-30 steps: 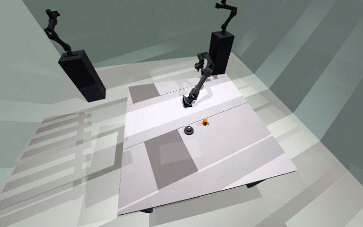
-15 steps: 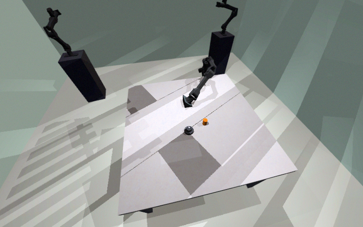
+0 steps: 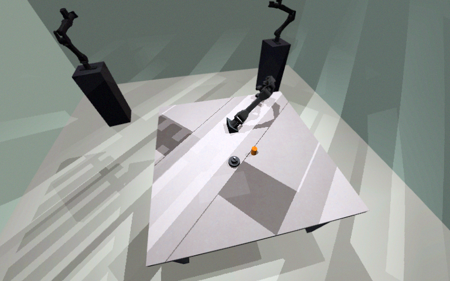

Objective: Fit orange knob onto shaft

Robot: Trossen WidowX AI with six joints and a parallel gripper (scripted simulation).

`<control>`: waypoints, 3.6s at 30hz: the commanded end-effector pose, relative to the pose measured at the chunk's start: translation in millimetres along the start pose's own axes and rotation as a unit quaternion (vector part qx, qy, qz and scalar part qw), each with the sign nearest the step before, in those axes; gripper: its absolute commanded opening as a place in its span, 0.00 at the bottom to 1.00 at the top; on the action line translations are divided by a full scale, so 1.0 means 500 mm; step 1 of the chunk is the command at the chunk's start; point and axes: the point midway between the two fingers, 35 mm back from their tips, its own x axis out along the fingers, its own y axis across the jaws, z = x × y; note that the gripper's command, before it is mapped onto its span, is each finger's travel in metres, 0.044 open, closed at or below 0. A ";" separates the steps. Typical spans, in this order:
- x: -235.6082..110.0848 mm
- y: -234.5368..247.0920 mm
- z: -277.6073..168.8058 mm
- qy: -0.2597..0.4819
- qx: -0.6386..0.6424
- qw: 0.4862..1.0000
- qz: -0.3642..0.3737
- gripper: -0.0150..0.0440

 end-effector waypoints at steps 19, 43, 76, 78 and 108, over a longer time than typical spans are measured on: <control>-0.023 -0.072 -0.368 -0.056 0.589 0.793 -0.146 1.00; -0.079 0.072 -0.750 -0.123 0.934 0.272 -0.197 1.00; -0.188 0.992 -0.871 0.086 0.813 -0.569 -0.085 1.00; -0.208 1.036 -0.840 0.069 0.773 -0.626 -0.076 1.00; -0.217 1.145 -0.738 -0.018 0.620 -0.783 -0.057 1.00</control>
